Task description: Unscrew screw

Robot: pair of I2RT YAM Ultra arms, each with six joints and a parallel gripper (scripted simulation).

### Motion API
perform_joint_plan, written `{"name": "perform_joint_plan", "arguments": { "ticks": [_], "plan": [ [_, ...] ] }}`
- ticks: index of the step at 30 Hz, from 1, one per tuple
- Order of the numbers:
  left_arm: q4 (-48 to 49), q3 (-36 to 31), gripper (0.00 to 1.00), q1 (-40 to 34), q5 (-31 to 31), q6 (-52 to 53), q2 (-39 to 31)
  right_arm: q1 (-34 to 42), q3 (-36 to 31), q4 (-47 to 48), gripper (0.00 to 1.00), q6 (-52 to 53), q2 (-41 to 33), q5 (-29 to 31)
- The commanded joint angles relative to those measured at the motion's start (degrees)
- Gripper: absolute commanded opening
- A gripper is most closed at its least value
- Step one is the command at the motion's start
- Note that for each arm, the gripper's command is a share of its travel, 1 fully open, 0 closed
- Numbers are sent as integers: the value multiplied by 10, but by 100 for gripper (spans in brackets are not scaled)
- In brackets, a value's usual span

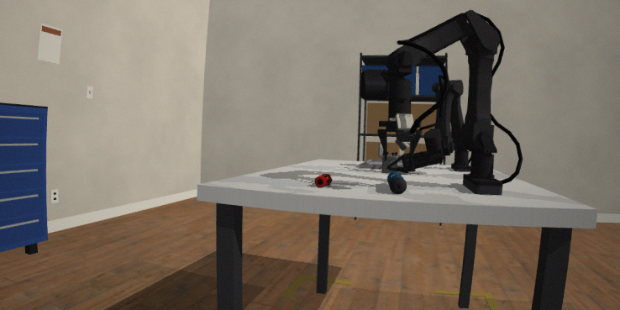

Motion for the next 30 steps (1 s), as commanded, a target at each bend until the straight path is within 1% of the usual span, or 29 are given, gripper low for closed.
{"name": "perform_joint_plan", "arguments": {
  "ticks": [1,18,20,30],
  "plan": [
    [-8,17,65,-7,-12,-6,-2,0,1,1,59,1,-5,3],
    [-8,17,65,-7,-12,-6,-2,0,1,1,59,1,-5,3],
    [13,-12,65,-7,-13,-6,10,0,1,1,59,1,-5,3],
    [53,-40,65,-7,-13,-6,23,0,1,1,59,1,-5,3]
  ]
}}
